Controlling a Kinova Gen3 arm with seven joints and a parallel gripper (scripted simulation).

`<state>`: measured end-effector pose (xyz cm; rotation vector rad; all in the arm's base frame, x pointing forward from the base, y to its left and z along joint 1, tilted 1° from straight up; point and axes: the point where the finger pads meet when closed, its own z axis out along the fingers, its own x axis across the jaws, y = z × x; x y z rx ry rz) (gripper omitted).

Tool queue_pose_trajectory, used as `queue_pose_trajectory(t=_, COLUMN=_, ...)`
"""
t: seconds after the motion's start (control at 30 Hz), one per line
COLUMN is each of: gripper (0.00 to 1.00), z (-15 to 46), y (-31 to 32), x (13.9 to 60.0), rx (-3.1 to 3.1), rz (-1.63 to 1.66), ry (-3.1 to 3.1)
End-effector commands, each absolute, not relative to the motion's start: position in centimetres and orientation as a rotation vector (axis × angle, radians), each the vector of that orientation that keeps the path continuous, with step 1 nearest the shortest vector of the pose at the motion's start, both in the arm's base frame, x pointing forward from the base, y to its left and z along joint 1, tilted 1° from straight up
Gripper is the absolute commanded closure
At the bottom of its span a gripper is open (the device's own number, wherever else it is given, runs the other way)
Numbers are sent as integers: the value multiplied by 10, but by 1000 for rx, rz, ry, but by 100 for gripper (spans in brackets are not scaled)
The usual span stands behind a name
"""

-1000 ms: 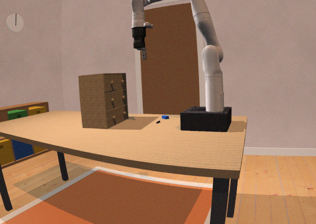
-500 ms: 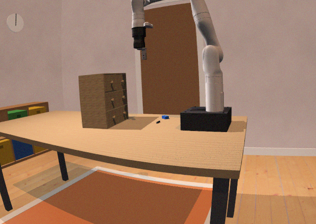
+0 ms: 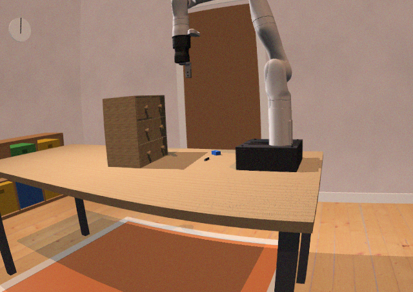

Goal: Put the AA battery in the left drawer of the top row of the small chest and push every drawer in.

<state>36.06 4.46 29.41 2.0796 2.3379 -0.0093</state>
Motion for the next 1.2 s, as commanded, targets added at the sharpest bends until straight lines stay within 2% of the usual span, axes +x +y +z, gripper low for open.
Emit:
queue_pose_trajectory(t=0.0, gripper=100, z=294, y=42, x=361, rx=2083, rz=-20, ry=2331)
queue_pose_trajectory(t=0.13, gripper=100, z=294, y=42, x=361, rx=2083, rz=-20, ry=2331)
queue_pose_trajectory(t=0.17, gripper=0, z=294, y=42, x=361, rx=2083, rz=-20, ry=2331)
queue_pose_trajectory(t=1.17, gripper=0, z=294, y=42, x=361, rx=2083, rz=-20, ry=2331)
